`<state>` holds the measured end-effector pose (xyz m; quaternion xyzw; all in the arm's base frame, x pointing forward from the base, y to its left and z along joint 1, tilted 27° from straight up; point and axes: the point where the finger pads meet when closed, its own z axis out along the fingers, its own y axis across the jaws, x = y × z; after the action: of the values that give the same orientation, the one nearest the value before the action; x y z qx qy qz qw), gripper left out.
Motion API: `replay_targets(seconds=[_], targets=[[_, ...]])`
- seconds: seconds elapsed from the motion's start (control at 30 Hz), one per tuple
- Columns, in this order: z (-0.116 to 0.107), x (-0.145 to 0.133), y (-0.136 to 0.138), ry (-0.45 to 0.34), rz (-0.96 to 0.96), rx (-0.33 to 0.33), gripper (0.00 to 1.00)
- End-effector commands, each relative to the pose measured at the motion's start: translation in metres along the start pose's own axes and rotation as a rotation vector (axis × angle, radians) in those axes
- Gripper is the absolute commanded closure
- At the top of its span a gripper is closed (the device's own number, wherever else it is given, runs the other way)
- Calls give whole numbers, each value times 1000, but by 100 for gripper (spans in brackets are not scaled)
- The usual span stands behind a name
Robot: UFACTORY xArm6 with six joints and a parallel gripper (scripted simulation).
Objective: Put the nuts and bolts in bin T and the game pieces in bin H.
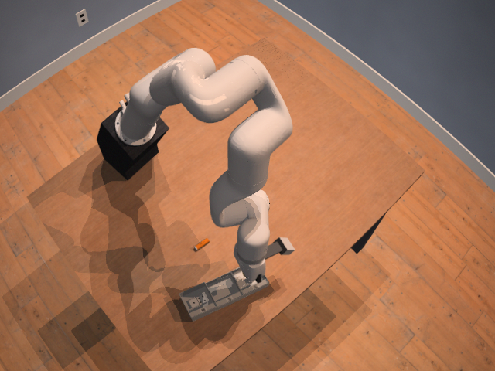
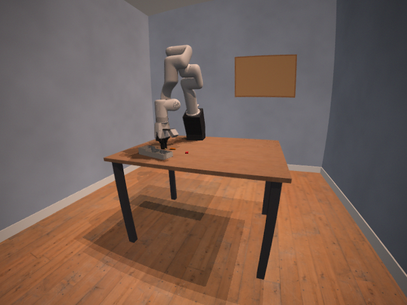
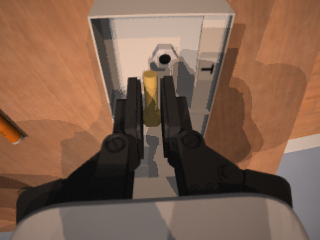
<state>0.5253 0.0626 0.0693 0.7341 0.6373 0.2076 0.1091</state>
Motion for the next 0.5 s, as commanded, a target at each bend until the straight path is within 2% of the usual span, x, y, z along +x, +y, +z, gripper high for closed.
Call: replay_targets(seconds=[0.0,0.47], targets=[[7,0,2,3,0,-4,100],[24,1,2,3,0,-4,100]])
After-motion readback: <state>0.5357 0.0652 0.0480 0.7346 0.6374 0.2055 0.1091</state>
